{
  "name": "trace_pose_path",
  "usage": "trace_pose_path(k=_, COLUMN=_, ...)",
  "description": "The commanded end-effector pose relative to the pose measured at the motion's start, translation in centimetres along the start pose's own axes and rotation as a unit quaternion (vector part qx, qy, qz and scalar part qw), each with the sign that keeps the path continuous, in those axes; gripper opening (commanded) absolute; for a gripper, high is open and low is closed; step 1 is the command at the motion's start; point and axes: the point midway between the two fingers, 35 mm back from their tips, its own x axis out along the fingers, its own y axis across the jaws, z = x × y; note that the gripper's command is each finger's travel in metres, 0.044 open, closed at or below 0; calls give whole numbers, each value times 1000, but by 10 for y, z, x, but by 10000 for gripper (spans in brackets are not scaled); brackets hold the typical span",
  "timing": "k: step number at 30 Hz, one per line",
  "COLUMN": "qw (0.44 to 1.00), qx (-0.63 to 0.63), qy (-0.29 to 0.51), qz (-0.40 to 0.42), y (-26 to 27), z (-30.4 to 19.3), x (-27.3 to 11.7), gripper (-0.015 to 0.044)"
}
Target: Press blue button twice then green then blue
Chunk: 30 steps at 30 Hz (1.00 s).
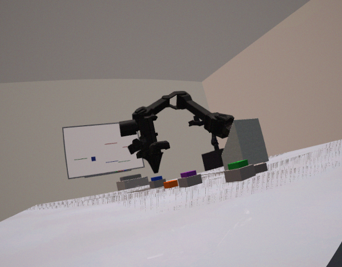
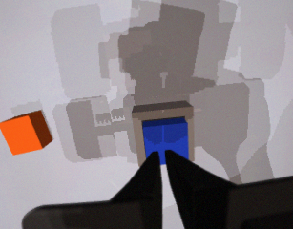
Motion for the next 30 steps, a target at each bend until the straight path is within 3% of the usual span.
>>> trace_pose_path(k=1, qw=1000, qx=7, qy=-4, qz=-4, y=-4, z=1, x=-12, gripper=20)
trace_pose_path(k=30, qw=1000, qx=7, qy=-4, qz=-5, y=-5, z=1, x=23, gripper=20)
